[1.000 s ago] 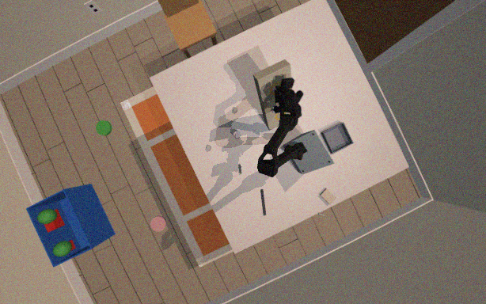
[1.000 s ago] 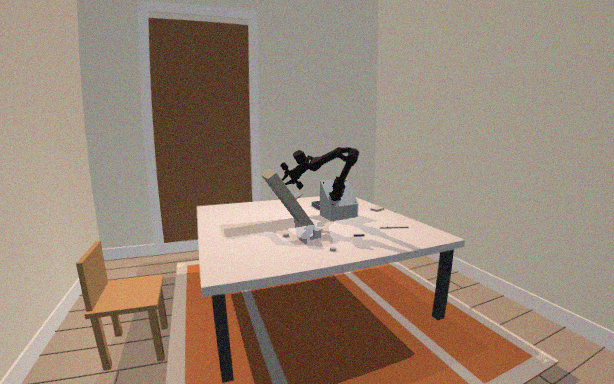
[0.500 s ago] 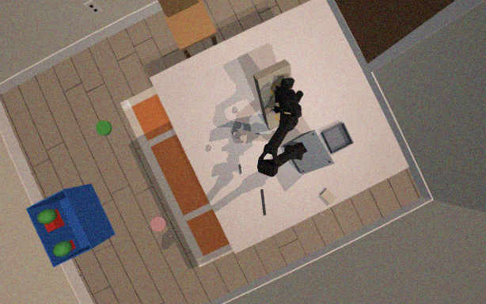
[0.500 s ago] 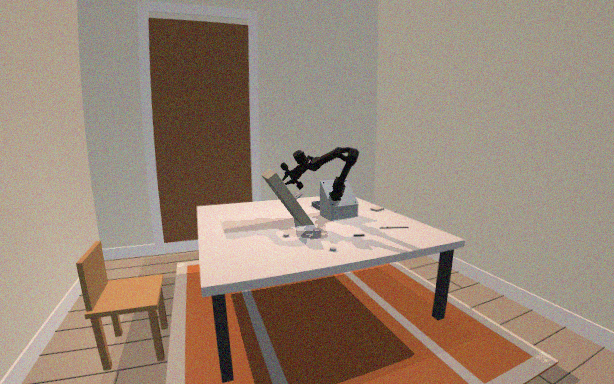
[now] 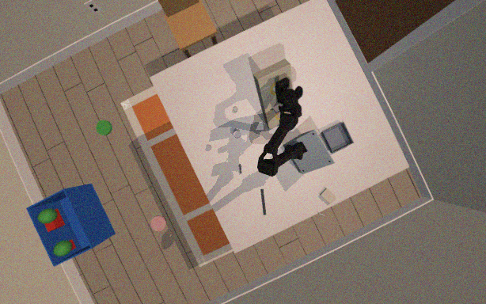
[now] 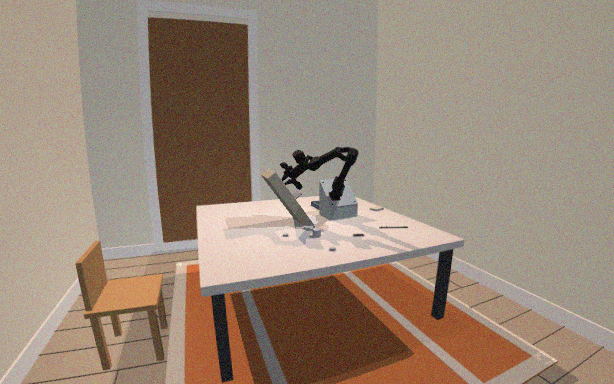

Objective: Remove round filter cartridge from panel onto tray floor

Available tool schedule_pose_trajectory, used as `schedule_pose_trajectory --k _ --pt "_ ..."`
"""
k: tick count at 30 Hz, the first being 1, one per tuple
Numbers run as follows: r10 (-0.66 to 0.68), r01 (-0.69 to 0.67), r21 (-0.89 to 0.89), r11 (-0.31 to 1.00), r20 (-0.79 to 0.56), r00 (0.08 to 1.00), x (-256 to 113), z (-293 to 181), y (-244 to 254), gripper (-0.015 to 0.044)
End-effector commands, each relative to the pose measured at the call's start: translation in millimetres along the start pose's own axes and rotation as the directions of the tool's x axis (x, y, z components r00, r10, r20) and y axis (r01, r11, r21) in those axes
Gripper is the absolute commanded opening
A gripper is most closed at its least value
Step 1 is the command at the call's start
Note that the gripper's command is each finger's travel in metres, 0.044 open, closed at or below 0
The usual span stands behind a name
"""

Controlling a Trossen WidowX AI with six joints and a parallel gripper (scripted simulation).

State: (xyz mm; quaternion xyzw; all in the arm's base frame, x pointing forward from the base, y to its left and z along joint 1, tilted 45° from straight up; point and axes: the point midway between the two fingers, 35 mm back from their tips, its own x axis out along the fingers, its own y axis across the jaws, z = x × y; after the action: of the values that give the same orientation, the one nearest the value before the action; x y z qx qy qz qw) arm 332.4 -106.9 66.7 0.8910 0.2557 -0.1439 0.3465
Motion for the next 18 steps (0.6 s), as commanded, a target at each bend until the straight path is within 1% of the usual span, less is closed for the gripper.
schedule_pose_trajectory --k 1,9,18 --pt "-0.005 0.007 -0.14 0.99 0.011 1.0 6.3 -1.0 -0.2 0.0" --pt "-0.005 0.009 -0.407 0.913 0.011 1.0 6.1 -1.1 -0.2 0.0" --pt "-0.005 0.011 -0.669 0.743 0.011 1.0 5.6 -1.0 -0.2 0.0"
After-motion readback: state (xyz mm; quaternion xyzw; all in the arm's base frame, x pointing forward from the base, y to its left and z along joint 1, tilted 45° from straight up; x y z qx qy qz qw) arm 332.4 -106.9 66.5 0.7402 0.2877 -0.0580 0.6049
